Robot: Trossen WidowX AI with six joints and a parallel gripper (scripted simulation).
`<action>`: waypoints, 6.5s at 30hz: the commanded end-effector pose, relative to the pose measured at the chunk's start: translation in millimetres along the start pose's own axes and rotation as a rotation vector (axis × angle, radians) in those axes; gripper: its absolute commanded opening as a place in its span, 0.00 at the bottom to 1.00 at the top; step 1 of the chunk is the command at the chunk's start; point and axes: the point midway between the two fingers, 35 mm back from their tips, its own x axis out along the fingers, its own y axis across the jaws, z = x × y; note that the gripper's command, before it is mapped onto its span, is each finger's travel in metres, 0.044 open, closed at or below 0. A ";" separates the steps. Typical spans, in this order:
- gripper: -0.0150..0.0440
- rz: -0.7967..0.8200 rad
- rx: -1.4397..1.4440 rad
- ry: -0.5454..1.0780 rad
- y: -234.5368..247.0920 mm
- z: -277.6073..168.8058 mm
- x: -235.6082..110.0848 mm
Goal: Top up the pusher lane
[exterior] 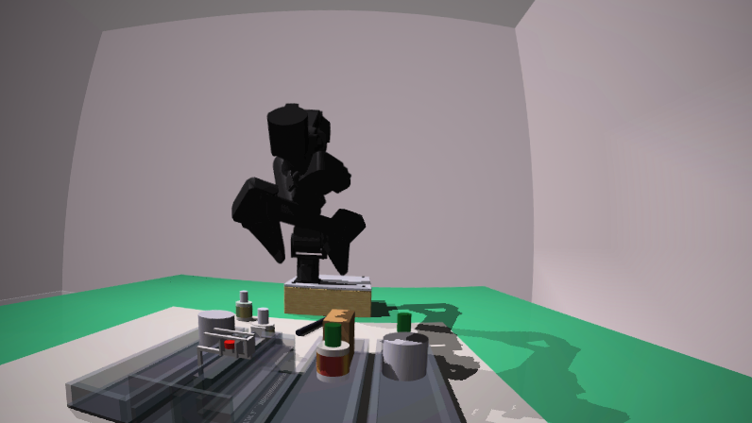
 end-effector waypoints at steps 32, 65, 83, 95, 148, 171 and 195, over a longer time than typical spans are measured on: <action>1.00 -0.088 0.753 0.744 41.2 -282.0 -154.7; 1.00 -0.088 0.753 0.745 50.6 -310.9 -119.6; 0.45 -0.088 0.753 0.745 50.8 -311.5 -118.8; 0.25 -0.089 0.752 0.744 32.5 -281.1 -151.8; 0.25 -0.115 0.836 0.729 32.1 -152.7 -52.0; 0.25 -0.115 0.836 0.729 34.0 -166.4 -31.6; 0.25 -0.115 0.836 0.728 26.1 -161.6 -25.2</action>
